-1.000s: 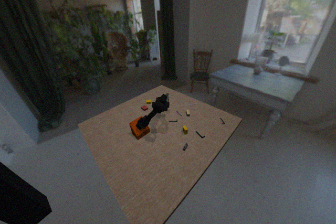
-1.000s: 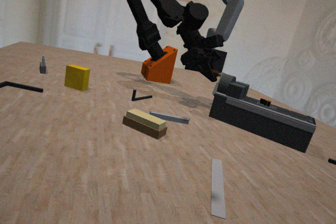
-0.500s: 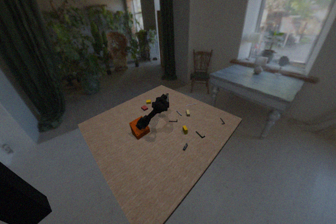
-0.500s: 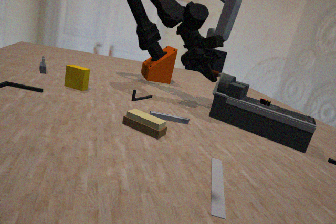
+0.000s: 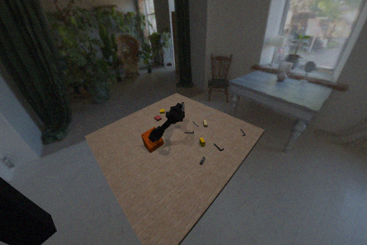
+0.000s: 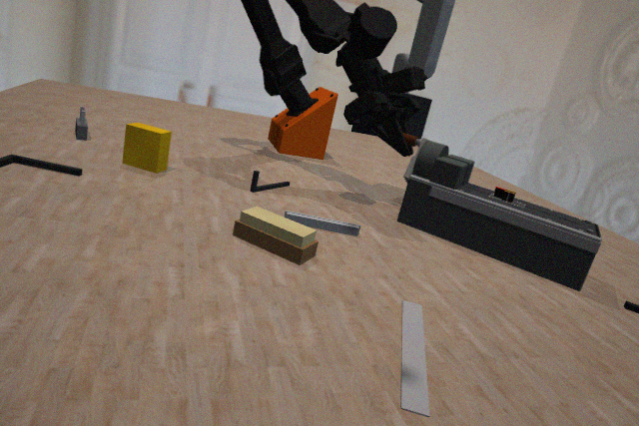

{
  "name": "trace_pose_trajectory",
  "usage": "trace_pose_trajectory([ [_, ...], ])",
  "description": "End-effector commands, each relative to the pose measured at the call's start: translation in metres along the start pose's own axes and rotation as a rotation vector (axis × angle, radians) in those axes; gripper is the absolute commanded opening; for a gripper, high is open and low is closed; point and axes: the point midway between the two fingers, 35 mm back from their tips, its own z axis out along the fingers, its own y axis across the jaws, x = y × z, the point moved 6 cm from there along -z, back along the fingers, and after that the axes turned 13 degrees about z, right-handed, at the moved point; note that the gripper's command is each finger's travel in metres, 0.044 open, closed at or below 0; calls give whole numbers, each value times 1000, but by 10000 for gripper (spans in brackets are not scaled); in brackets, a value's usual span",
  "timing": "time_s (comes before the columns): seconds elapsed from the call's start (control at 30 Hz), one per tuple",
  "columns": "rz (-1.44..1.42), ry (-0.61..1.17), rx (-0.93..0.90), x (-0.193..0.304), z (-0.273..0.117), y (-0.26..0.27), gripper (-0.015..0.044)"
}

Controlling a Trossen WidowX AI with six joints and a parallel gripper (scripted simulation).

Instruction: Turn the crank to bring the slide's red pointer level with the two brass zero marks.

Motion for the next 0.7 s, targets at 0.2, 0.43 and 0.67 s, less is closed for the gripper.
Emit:
trace_pose_trajectory([
  [0.2,-6,10,-22,5,3,6,0],
  [0.43,-6,10,-22,5,4,7,0],
  [0.67,-6,10,-22,6,4,7,0],
])
